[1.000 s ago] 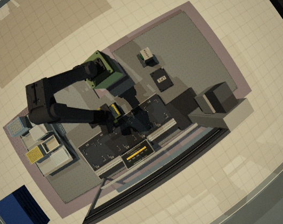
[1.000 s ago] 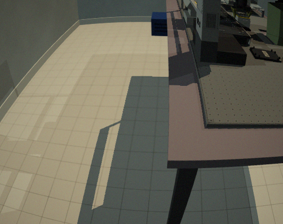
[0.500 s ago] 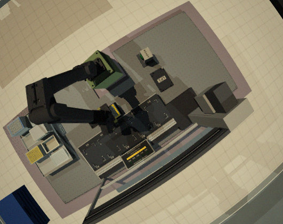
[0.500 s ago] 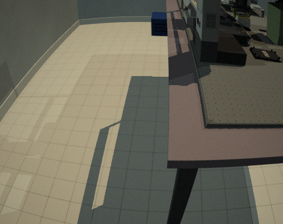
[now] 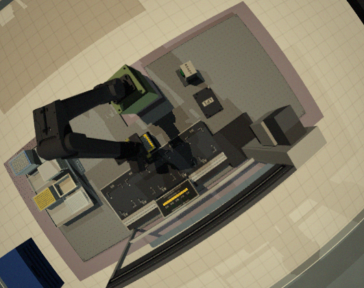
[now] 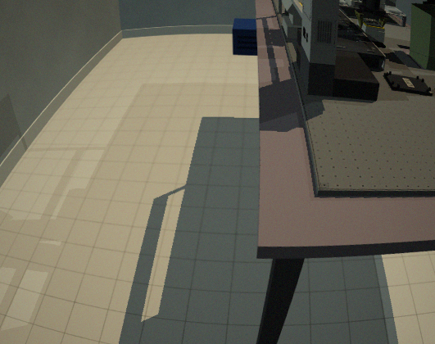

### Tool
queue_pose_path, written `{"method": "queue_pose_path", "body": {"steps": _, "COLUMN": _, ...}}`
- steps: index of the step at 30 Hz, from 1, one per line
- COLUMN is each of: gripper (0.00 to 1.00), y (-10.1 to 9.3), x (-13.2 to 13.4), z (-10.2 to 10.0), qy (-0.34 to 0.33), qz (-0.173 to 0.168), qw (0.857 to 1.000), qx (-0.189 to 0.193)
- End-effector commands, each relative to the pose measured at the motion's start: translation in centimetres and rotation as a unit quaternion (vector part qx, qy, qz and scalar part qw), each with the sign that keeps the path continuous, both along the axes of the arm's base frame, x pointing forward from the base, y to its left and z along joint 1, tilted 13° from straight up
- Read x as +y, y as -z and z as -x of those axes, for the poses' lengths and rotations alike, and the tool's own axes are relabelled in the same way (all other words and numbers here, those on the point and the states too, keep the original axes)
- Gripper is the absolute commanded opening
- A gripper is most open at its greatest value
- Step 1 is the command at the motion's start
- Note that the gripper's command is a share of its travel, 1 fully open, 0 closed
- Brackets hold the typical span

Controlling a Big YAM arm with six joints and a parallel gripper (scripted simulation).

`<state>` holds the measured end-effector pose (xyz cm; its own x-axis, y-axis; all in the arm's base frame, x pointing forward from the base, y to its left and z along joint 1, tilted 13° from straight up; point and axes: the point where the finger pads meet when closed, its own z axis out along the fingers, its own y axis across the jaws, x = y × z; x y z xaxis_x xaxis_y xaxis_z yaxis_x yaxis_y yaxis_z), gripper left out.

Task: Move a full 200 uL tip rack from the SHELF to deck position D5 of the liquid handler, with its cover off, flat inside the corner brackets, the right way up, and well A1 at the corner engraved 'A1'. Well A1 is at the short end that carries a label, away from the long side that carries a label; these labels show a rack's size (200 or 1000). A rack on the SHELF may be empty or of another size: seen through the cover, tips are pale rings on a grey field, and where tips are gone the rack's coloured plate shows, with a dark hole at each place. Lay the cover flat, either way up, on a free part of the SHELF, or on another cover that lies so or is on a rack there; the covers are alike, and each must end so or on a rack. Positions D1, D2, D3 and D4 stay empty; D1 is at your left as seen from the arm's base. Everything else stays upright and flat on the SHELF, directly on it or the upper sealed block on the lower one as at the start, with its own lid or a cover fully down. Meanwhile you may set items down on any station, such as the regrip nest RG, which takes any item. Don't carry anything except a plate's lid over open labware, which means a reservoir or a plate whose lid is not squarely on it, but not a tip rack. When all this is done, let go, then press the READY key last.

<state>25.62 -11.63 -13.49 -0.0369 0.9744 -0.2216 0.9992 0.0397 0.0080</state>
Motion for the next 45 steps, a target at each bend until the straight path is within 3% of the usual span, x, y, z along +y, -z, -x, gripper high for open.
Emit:
{"method": "queue_pose_path", "body": {"steps": 1, "gripper": 0.00, "y": -0.3, "x": -0.2, "z": -0.7, "qy": -0.001, "qz": 0.003, "qw": 1.000, "qx": -0.010}}
{"method": "queue_pose_path", "body": {"steps": 30, "gripper": 0.00, "y": 0.9, "x": -0.6, "z": -0.7, "qy": -0.001, "qz": 0.002, "qw": 1.000, "qx": -0.010}}
{"method": "queue_pose_path", "body": {"steps": 33, "gripper": 0.00, "y": 0.3, "x": -0.8, "z": -1.2, "qy": 0.000, "qz": 0.006, "qw": 1.000, "qx": -0.020}}
{"method": "queue_pose_path", "body": {"steps": 37, "gripper": 0.00, "y": 1.1, "x": -0.8, "z": -0.6, "qy": 0.001, "qz": 0.002, "qw": 1.000, "qx": -0.009}}
{"method": "queue_pose_path", "body": {"steps": 45, "gripper": 0.00, "y": 0.8, "x": -0.4, "z": -0.6, "qy": -0.001, "qz": 0.003, "qw": 1.000, "qx": -0.009}}
